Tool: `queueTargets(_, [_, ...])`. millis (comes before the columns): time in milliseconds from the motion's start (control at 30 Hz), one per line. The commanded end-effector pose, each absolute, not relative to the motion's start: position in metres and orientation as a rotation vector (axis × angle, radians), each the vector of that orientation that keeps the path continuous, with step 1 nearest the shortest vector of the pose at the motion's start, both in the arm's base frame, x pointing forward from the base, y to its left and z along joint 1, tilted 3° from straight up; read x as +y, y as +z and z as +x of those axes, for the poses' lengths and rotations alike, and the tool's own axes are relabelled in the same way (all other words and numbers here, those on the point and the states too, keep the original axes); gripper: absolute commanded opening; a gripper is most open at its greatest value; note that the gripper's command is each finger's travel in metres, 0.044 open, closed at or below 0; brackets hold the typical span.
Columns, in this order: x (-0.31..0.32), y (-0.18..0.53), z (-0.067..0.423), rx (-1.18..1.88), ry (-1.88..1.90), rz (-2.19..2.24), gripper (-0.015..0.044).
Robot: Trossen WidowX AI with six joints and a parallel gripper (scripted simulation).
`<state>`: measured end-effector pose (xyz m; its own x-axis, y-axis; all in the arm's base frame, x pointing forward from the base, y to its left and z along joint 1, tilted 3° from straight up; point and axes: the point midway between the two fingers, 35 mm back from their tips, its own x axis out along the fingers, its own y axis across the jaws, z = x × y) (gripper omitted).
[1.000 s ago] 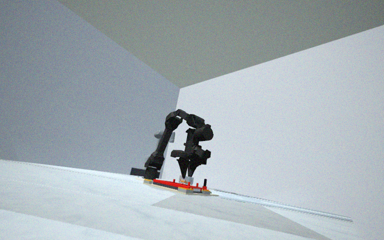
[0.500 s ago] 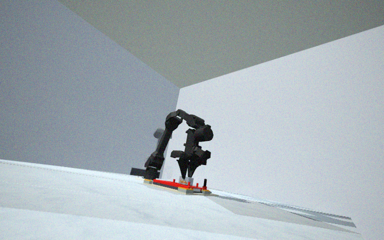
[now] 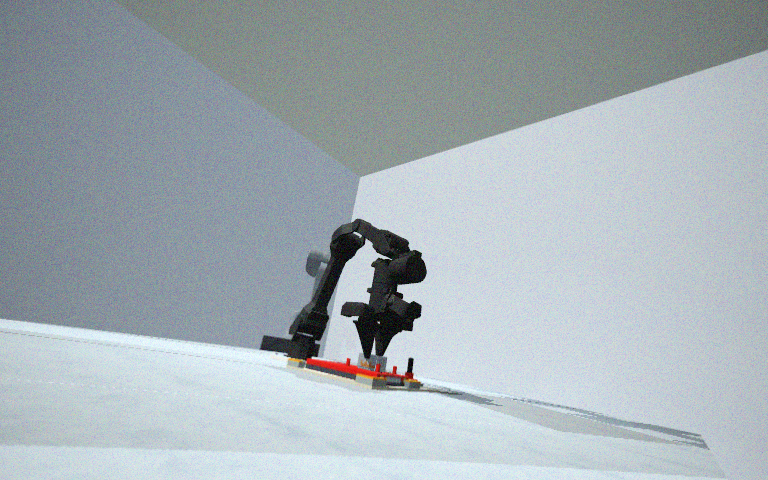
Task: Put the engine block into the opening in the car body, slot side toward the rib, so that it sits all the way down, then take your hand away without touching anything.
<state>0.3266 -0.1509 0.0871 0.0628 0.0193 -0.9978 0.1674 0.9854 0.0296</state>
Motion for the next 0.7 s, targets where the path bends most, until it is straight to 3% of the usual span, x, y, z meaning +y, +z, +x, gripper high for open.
queueTargets(0, [-0.1503, 0.0854, 0.327, 1.505, -0.11, 0.154, 0.016])
queueTargets(667, [-0.1503, 0.0826, 0.3272, 1.505, -0.109, 0.153, 0.016])
